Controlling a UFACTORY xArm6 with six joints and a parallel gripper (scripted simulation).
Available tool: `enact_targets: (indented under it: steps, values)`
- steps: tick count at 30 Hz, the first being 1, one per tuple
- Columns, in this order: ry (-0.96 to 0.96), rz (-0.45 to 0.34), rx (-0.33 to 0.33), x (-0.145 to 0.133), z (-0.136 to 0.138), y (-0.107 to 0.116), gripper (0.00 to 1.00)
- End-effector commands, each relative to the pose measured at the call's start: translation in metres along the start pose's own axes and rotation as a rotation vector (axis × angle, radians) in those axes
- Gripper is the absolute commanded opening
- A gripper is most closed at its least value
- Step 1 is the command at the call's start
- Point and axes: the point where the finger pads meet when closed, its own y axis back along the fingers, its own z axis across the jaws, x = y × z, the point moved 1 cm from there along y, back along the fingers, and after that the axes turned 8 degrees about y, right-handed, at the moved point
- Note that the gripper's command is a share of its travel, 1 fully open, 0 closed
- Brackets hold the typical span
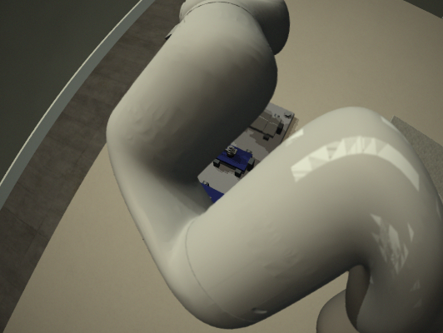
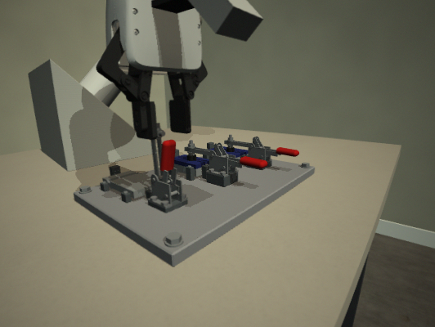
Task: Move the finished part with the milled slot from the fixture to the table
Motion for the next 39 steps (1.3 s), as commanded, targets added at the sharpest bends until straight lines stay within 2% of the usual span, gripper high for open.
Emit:
enact_targets:
  steps: [1,18,19,39]
  values:
    - [0.001,0.002,-0.002,0.0009,0.0003,0.0072,0.47]
    - [0.001,0.002,-0.002,0.0008,0.0003,0.009,0.47]
    - [0.001,0.002,-0.002,0.0008,0.0003,0.009,1.0]
    - [0.001,0.002,-0.002,0.0008,0.0003,0.0057,1.0]
